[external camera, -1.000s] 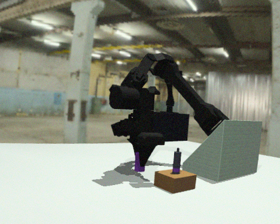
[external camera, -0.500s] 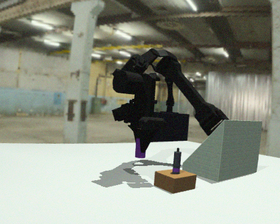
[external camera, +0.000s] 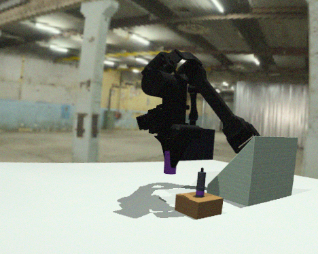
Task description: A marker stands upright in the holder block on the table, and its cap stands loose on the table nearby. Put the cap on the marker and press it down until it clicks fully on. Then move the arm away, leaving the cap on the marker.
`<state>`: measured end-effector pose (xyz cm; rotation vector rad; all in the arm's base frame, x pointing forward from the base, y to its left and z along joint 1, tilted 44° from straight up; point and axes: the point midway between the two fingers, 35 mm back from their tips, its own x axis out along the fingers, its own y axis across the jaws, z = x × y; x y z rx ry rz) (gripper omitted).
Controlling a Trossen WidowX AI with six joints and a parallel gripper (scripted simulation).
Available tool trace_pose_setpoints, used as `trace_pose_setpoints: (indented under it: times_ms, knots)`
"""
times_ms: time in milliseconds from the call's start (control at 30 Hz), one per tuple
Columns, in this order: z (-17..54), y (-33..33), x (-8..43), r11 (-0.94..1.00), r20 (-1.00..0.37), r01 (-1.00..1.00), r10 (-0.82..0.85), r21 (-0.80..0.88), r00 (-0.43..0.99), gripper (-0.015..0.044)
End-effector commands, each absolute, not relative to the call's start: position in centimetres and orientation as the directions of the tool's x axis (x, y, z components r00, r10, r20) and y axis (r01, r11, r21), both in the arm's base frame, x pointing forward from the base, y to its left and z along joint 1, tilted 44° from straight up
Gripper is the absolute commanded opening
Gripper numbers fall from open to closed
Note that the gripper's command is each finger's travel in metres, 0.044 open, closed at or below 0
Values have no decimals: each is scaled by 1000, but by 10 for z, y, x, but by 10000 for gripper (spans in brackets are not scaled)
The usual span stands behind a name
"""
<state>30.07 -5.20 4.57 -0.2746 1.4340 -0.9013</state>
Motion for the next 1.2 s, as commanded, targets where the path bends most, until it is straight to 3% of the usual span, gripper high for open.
trace_pose_setpoints:
  times_ms: [0,800,1167]
  knots:
    - [41,-36,302,664,-740,368,-663,-651,-113,0]
    - [17,46,297,646,-728,384,-676,-660,-114,0]
    - [12,43,296,644,-727,385,-677,-661,-114,0]
